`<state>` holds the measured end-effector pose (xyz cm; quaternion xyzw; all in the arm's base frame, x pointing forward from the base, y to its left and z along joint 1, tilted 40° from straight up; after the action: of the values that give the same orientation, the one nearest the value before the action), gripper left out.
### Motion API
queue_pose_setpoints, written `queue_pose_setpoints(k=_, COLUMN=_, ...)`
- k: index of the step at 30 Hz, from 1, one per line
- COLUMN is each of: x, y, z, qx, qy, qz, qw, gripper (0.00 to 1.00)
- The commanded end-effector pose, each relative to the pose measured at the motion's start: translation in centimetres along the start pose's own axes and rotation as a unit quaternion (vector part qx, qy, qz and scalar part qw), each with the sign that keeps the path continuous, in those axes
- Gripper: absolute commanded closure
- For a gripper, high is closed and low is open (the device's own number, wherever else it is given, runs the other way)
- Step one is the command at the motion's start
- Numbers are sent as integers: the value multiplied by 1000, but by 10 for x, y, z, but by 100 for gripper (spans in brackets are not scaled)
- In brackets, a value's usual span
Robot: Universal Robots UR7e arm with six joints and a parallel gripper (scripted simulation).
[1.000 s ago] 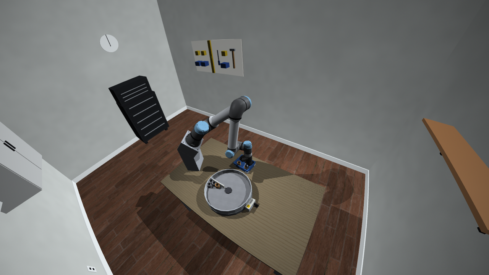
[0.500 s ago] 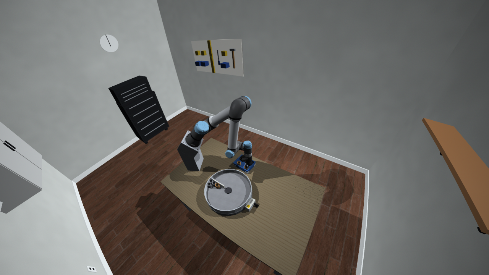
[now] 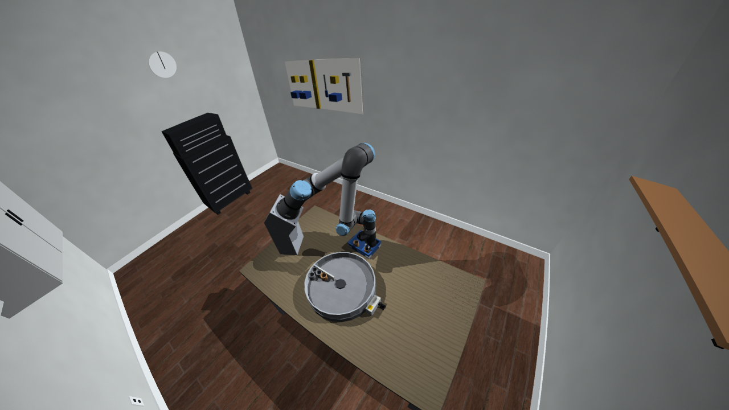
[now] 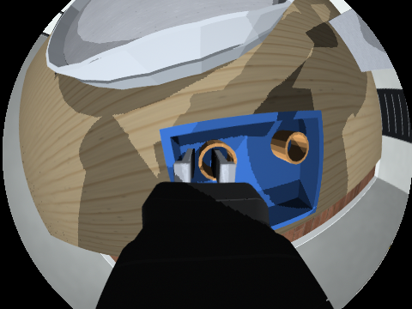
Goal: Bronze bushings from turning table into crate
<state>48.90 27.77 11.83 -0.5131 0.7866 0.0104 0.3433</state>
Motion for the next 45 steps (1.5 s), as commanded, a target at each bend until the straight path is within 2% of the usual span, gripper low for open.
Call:
queue_pose_setpoints(k=1, x=0, y=0, z=0, qx=0, qy=0, qz=0, qw=1000, gripper=53)
queue_pose_setpoints(k=6, x=0, y=0, z=-6, qx=0, qy=0, qz=0, qw=1000, gripper=53)
queue_pose_setpoints(k=45, x=0, y=0, z=-18, qx=1, qy=-1, qz=0, qw=1000, gripper=53)
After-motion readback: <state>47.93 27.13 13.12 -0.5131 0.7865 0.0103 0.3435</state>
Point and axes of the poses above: the point where the finger pads meet when closed, its own z axis out along the fingers, its own y axis across the jaws, x = y × z, the point moved 5 cm from there along -z, back along the fingers, and after that the axes turned 14 degrees about z, right-handed, at the moved point
